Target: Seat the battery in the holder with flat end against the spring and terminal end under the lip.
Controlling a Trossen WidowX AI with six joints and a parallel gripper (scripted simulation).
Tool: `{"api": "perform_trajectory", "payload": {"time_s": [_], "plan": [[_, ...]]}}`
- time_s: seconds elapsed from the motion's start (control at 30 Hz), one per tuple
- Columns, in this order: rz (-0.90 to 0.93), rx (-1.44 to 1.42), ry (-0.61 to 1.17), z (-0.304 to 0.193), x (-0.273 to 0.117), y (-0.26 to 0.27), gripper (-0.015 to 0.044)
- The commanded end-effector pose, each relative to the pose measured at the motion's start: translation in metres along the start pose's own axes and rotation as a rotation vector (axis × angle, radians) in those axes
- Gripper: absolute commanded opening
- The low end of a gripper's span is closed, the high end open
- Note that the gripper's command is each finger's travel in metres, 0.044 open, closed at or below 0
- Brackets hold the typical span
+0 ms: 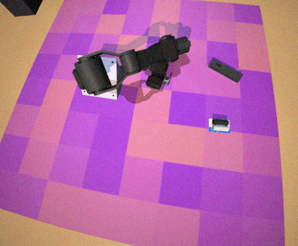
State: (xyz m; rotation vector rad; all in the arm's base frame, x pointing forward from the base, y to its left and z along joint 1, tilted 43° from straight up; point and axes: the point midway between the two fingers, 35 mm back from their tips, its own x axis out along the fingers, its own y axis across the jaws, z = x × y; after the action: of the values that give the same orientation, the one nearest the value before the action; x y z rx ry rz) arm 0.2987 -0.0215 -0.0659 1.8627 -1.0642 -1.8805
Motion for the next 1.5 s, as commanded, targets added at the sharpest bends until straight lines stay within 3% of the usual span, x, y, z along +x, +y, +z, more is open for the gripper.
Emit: {"api": "perform_trajectory", "payload": {"time_s": [0.0,0.33,0.47,0.93,1.27,1.47], "plan": [[0.002,0.002,0.004,0.002,0.0,0.001,0.0074],[-0.002,0.001,0.005,0.002,0.0,0.001,0.0074],[-0.002,0.001,0.005,0.002,0.0,0.001,0.0177],[-0.003,0.003,0.005,0.003,-0.015,0.001,0.0177],[-0.006,0.002,0.003,0.007,-0.088,0.001,0.0439],[-0.006,0.002,0.003,0.007,-0.089,0.001,0.044]]}}
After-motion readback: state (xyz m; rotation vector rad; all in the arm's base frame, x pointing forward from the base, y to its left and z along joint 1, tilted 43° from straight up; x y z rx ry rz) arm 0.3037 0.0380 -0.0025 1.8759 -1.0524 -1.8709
